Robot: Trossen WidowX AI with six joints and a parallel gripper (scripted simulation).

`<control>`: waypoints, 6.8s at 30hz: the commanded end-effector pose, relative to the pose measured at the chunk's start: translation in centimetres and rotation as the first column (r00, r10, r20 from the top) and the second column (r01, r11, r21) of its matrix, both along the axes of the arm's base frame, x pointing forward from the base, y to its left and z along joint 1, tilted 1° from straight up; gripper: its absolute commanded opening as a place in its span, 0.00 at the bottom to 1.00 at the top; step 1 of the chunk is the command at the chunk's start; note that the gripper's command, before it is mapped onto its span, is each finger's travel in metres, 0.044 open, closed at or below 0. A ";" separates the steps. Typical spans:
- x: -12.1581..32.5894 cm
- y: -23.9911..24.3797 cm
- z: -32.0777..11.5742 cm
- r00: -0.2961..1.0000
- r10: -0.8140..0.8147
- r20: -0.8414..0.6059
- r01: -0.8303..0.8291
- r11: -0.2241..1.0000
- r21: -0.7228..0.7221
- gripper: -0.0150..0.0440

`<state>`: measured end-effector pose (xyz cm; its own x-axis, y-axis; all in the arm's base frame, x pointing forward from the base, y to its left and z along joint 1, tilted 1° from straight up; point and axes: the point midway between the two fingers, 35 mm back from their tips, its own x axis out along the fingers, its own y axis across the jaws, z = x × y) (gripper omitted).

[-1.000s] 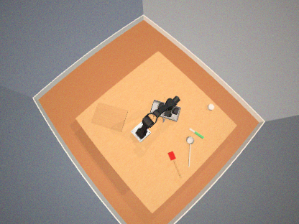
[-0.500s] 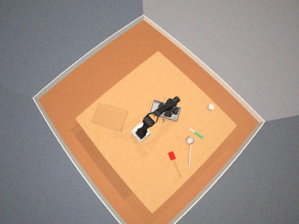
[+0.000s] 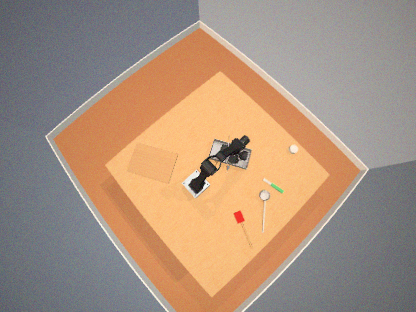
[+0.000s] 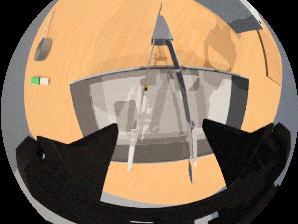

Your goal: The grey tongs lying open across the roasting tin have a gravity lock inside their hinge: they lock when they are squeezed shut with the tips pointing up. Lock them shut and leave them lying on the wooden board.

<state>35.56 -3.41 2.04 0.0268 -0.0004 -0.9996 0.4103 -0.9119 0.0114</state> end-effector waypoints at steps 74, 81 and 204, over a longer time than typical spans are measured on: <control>-0.4 0.0 -5.9 1.000 -0.002 -0.006 0.002 1.000 0.001 0.59; -0.4 0.0 -5.9 1.000 -0.002 -0.006 0.002 1.000 0.001 0.51; -14.5 36.0 4.8 0.475 0.880 0.012 -0.880 0.475 0.020 0.00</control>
<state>22.64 30.99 6.46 -0.0001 0.0296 -0.9996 0.9915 -0.1297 -0.0039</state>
